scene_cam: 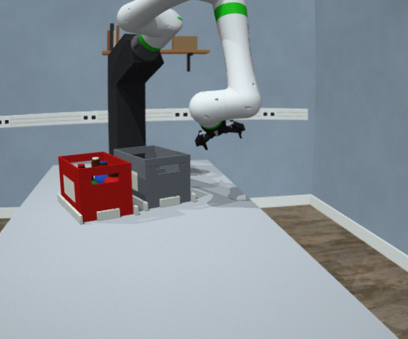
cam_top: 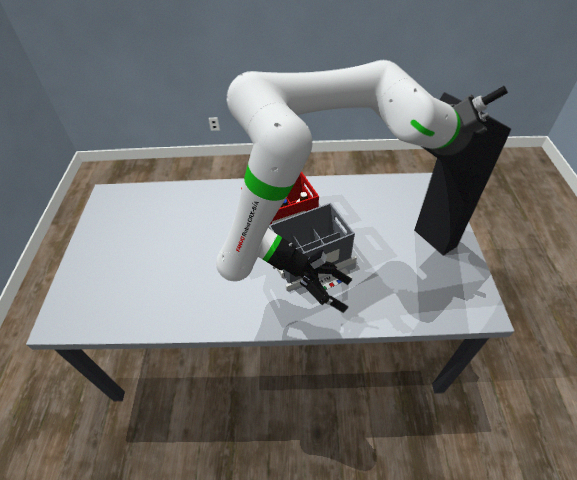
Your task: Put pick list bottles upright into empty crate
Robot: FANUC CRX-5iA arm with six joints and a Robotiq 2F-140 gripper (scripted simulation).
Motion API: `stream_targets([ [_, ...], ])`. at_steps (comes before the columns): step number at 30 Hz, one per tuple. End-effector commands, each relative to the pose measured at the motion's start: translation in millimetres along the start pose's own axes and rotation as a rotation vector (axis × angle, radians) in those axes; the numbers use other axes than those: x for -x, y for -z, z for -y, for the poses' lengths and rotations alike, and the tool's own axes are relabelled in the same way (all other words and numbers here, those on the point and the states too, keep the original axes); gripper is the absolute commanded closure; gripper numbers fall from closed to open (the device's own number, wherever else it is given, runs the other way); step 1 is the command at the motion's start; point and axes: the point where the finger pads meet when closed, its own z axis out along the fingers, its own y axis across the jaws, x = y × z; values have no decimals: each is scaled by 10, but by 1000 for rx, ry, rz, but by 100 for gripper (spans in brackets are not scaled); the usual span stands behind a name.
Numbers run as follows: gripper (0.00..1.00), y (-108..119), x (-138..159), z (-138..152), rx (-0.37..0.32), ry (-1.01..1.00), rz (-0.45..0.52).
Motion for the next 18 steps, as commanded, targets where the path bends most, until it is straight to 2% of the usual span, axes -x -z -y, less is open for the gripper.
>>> stream_targets([
  [1, 0, 7, 0, -4, 0, 1, 1],
  [17, 0, 7, 0, -4, 0, 1, 1],
  [18, 56, 28, -42, -21, 0, 1, 1],
])
